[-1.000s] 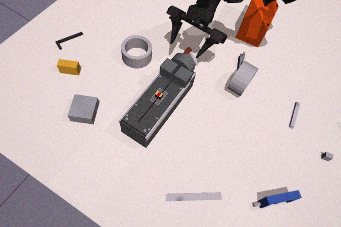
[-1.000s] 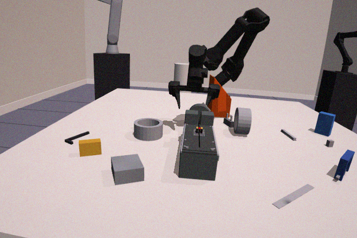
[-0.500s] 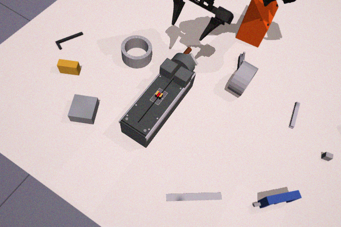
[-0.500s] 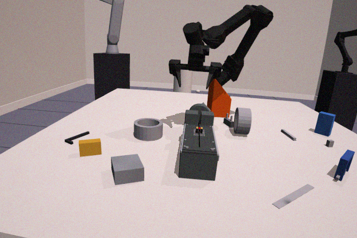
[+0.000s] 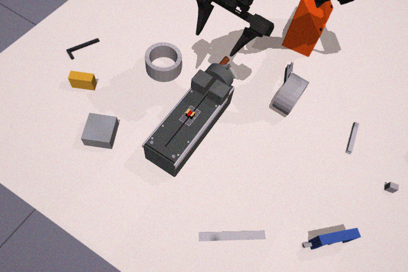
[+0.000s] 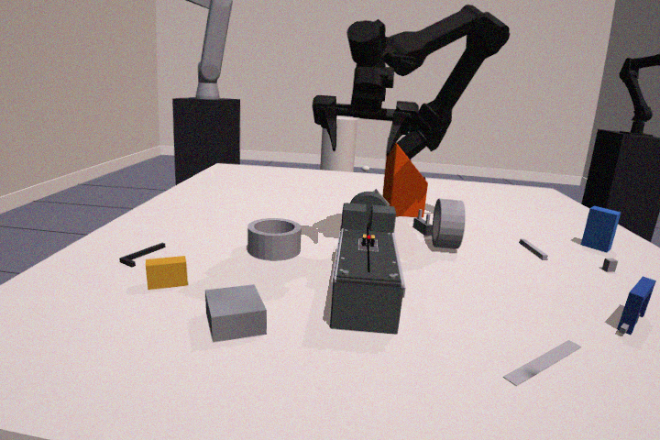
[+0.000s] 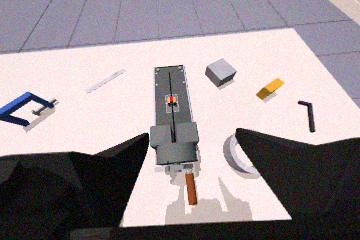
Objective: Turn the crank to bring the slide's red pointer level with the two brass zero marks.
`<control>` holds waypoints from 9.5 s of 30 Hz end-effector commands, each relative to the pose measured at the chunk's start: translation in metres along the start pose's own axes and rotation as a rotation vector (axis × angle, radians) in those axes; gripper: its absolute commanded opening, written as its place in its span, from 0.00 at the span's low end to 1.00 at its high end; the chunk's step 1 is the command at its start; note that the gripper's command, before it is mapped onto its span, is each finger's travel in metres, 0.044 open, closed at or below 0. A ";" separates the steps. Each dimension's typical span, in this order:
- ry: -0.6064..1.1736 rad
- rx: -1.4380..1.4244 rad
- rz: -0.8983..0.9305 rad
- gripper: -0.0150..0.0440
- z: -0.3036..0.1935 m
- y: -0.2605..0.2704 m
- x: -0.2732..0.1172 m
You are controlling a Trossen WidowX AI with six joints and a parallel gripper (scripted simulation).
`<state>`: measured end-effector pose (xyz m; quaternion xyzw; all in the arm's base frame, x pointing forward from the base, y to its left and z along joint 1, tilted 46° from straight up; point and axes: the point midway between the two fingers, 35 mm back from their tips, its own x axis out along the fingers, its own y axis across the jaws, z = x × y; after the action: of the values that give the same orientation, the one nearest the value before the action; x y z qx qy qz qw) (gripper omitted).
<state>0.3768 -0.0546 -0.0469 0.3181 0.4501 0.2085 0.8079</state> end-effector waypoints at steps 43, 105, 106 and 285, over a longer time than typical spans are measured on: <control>0.040 0.041 -0.051 1.00 0.031 0.025 0.084; -0.063 -0.037 0.044 1.00 -0.102 -0.003 0.037; -0.063 -0.037 0.045 1.00 -0.104 -0.003 0.038; -0.061 -0.031 0.050 0.25 -0.149 0.038 0.085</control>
<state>0.2900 0.0735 -0.1314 0.3220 0.4167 0.2210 0.8209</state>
